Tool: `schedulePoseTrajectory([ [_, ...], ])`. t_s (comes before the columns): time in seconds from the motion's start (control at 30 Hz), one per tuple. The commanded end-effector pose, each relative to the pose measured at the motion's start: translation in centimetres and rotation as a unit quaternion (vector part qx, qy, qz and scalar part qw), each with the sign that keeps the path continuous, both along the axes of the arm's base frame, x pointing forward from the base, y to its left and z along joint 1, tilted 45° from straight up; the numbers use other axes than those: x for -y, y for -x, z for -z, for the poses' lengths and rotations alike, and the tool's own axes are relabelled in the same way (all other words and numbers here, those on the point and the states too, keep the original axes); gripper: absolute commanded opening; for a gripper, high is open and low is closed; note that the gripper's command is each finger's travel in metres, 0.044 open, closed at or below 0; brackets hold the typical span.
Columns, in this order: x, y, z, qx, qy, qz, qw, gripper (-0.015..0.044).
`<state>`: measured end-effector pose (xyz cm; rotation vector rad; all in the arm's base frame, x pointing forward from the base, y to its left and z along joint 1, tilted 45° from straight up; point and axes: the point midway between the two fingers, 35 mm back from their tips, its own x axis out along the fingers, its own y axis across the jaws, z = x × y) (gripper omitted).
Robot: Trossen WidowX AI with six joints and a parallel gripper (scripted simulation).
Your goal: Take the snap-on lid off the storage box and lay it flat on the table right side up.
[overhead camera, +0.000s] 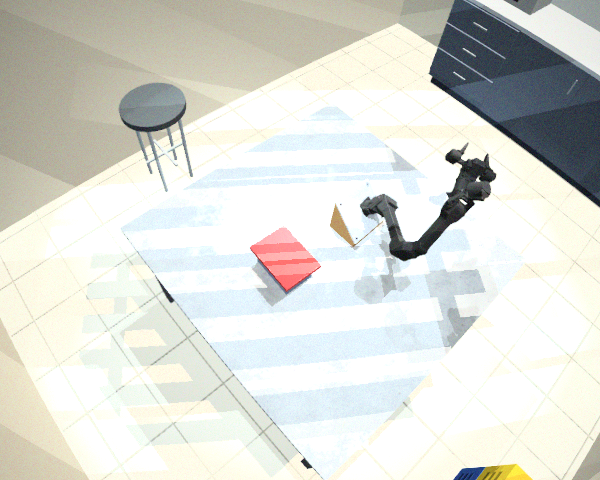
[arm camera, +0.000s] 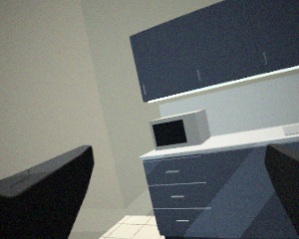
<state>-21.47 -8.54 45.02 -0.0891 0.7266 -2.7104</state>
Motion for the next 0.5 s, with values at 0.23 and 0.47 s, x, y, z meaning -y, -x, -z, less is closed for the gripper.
schedulePoseTrajectory([
  [0.23, 9.0, -0.1, 4.7, 0.113, 0.070, -0.166, 0.977, 0.0235],
  [0.47, 16.4, -3.3, 9.5, 0.241, 0.108, -0.287, 0.921, 0.0235],
])
